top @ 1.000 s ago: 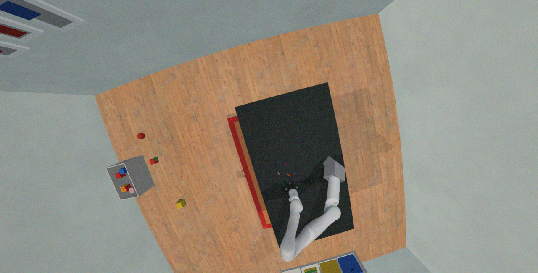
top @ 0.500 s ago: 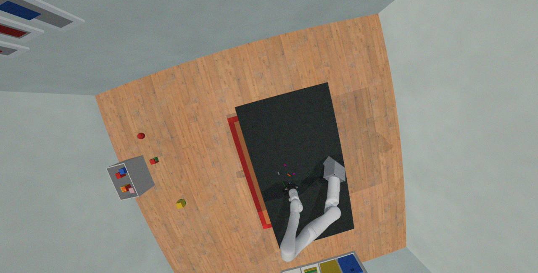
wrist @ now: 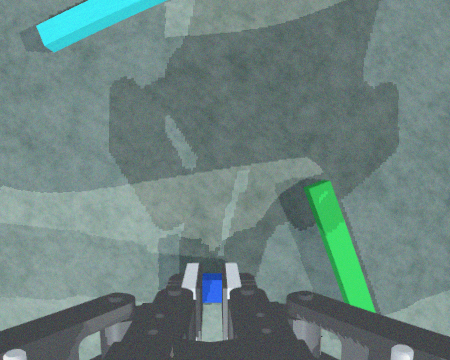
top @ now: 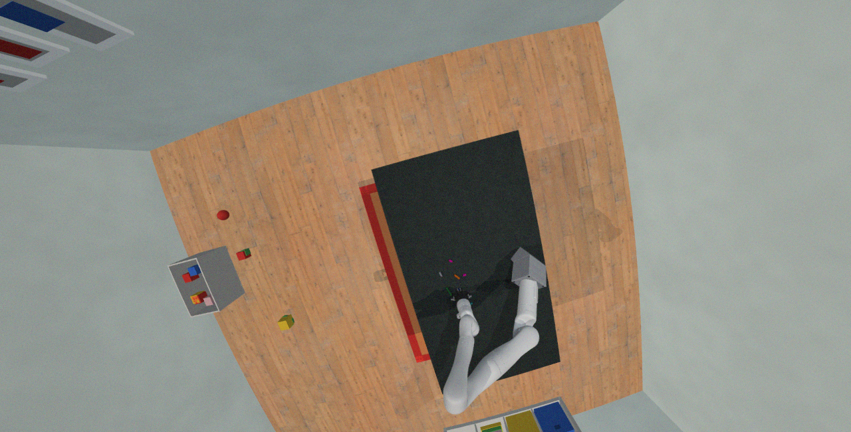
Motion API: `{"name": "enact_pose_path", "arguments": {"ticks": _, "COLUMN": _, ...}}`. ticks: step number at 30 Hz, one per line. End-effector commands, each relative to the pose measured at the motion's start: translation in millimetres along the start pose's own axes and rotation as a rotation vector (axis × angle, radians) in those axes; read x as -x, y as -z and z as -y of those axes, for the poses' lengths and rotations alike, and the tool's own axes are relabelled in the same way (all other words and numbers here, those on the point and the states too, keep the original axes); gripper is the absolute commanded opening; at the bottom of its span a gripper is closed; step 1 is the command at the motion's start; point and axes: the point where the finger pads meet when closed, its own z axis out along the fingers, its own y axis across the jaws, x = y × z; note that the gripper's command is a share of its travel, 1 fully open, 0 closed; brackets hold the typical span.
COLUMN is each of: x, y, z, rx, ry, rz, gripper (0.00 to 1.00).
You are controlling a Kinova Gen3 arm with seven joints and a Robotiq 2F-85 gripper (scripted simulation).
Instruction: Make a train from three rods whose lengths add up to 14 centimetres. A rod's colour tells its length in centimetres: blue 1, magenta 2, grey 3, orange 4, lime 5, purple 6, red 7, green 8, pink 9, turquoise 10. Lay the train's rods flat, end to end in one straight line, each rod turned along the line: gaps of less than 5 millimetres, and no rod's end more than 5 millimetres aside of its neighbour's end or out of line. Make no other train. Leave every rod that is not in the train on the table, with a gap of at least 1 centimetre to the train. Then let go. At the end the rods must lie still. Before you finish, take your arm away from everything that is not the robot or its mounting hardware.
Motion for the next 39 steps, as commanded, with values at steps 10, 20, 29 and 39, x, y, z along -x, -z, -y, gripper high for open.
{"name": "enact_pose_path", "arguments": {"ticks": 10, "x": 0.7, "y": 23.4, "z": -0.7, "rx": 0.002, "ry": -0.001, "rz": 0.002, "gripper": 0.05}}
{"name": "enact_pose_path", "arguments": {"ticks": 20, "x": 0.7, "y": 51.4, "z": -0.6, "rx": 0.002, "ry": -0.001, "rz": 0.002, "gripper": 0.05}}
{"name": "enact_pose_path", "arguments": {"ticks": 29, "x": 0.6, "y": 73.9, "z": -0.6, "rx": 0.002, "ry": -0.001, "rz": 0.002, "gripper": 0.05}}
{"name": "enact_pose_path", "arguments": {"ticks": 39, "x": 0.6, "y": 94.5, "z": -0.5, "rx": 0.002, "ry": -0.001, "rz": 0.002, "gripper": 0.05}}
